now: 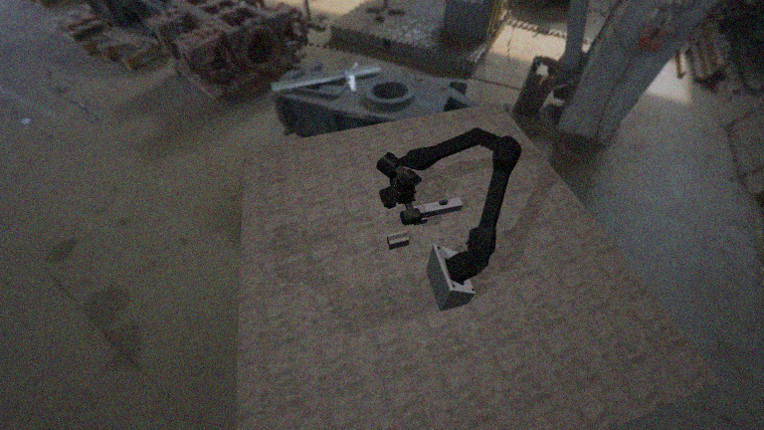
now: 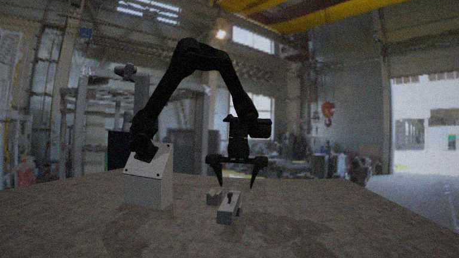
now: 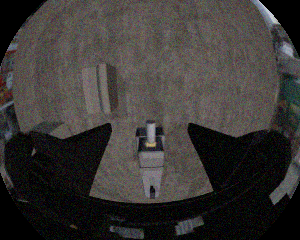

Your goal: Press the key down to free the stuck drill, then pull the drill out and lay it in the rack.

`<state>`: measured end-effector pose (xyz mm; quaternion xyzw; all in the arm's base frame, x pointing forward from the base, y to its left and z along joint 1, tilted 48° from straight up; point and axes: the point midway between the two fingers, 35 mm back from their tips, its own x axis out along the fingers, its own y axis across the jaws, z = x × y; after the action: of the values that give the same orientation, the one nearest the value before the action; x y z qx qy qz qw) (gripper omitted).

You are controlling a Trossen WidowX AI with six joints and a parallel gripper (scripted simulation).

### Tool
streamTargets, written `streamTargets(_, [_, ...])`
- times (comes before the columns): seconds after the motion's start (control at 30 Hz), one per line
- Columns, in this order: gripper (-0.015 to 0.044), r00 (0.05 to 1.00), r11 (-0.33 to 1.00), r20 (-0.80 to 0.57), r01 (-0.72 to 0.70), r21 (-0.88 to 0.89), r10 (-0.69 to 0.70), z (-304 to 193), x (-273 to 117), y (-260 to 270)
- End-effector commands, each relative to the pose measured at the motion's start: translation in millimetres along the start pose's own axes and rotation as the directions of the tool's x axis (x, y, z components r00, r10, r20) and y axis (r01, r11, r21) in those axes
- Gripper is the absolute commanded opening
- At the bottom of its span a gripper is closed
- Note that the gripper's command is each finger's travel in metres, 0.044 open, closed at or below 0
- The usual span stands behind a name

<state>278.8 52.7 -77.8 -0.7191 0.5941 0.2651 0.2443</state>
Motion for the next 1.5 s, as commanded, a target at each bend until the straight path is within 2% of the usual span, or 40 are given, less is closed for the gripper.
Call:
streamTargets(0.0, [0.0440, 1.000, 0.999, 0.003, -0.002, -0.034, 0.002, 3, 3, 1])
streamTargets(0.37, [0.0440, 1.000, 0.999, 0.004, -0.002, -0.035, 0.002, 2, 6, 1])
streamTargets(1.47, [0.0440, 1.000, 0.999, 0.000, -0.002, -0.035, 0.002, -12, 55, 1])
